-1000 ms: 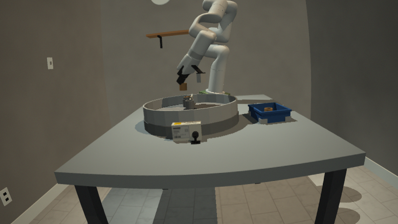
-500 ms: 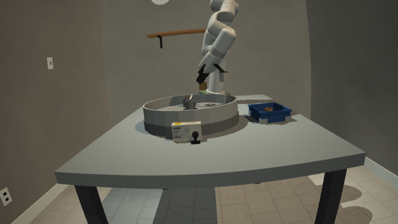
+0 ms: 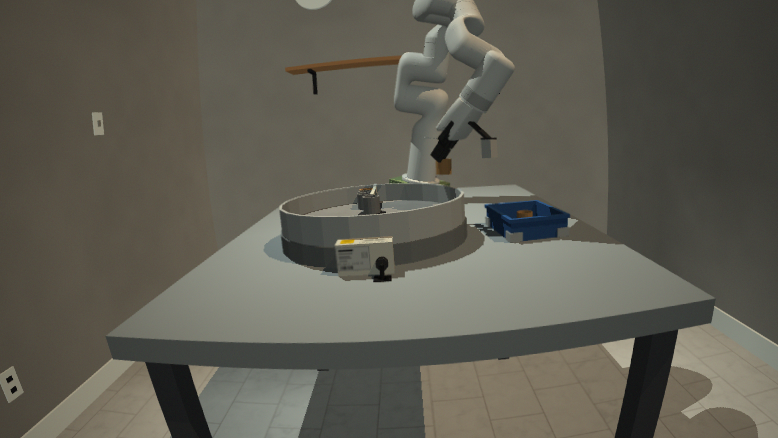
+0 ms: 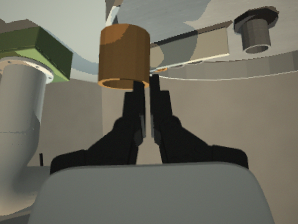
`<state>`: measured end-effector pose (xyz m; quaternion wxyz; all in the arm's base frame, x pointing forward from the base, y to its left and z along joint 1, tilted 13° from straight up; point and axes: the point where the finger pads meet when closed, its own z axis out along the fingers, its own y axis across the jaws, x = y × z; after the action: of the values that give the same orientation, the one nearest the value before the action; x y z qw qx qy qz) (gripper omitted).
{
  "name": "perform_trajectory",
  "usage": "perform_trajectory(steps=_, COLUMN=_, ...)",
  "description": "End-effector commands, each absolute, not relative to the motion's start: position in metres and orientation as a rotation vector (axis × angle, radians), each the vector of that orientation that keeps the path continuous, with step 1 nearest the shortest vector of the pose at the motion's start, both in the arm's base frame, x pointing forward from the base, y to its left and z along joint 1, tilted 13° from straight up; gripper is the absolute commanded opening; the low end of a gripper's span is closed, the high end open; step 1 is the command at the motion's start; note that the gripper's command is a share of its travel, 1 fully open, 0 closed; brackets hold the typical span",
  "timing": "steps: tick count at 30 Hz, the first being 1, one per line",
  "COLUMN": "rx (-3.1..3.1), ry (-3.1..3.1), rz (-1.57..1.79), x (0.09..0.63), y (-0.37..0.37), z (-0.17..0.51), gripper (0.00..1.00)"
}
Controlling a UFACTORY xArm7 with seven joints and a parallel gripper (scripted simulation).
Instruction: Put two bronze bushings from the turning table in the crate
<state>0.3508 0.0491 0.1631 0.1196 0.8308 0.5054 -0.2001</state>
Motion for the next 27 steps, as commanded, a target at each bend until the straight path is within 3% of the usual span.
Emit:
perform_trajectory(steps=1, rx=2.429, ry=1.467, rz=-0.593, x=0.362, y=0.089, z=0.173, gripper=0.00)
perform_trajectory(steps=17, rx=2.429, ry=1.467, rz=-0.593, x=0.385, y=0.190, z=0.196, gripper=0.00)
perform_trajectory(steps=27, rx=2.429, ry=1.467, rz=-0.593, x=0.391, y=0.216, z=0.202, gripper=0.00)
